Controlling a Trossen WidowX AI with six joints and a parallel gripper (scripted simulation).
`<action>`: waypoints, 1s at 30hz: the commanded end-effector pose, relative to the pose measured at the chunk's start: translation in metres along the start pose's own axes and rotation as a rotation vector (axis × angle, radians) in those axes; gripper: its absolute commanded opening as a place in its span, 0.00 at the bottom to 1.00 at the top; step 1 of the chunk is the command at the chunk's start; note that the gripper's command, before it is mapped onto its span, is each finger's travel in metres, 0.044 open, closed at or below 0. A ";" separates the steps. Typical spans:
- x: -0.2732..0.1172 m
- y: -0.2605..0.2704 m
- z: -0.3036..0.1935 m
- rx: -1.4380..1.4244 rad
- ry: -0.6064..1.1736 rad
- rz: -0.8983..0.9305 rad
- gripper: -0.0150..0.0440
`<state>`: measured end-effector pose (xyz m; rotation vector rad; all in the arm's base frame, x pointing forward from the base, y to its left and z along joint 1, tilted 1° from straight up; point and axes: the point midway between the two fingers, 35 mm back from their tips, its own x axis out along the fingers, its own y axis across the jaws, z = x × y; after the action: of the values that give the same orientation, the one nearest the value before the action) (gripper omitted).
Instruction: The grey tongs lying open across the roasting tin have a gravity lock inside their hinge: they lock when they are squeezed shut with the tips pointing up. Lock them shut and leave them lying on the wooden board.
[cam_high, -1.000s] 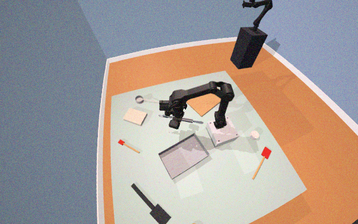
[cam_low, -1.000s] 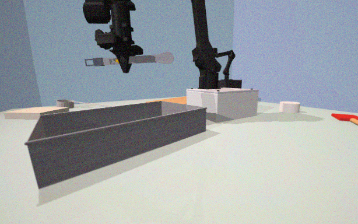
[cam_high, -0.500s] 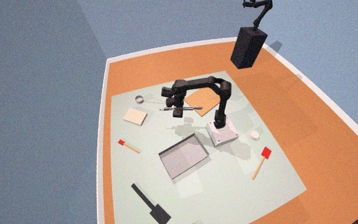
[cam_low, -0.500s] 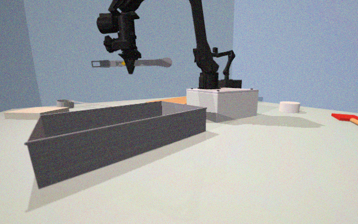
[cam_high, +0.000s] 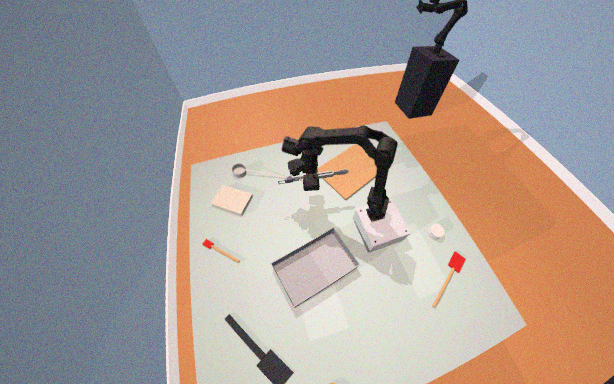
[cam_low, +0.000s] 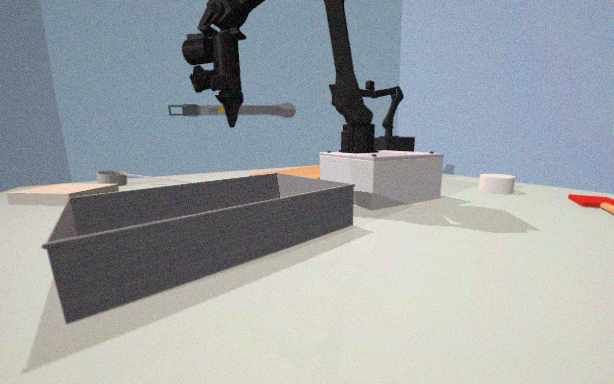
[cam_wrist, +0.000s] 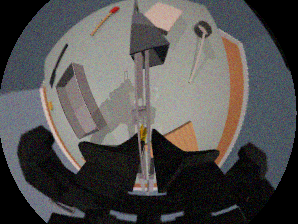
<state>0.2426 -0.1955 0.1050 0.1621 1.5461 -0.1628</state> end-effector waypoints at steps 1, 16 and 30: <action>-0.002 -0.015 -0.006 -0.037 -0.003 -0.005 0.00; -0.003 -0.083 -0.050 -0.258 -0.001 -0.013 0.00; -0.005 -0.135 -0.108 -0.459 0.004 -0.020 0.00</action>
<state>0.1244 -0.2968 0.1048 -0.1710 1.5508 0.1490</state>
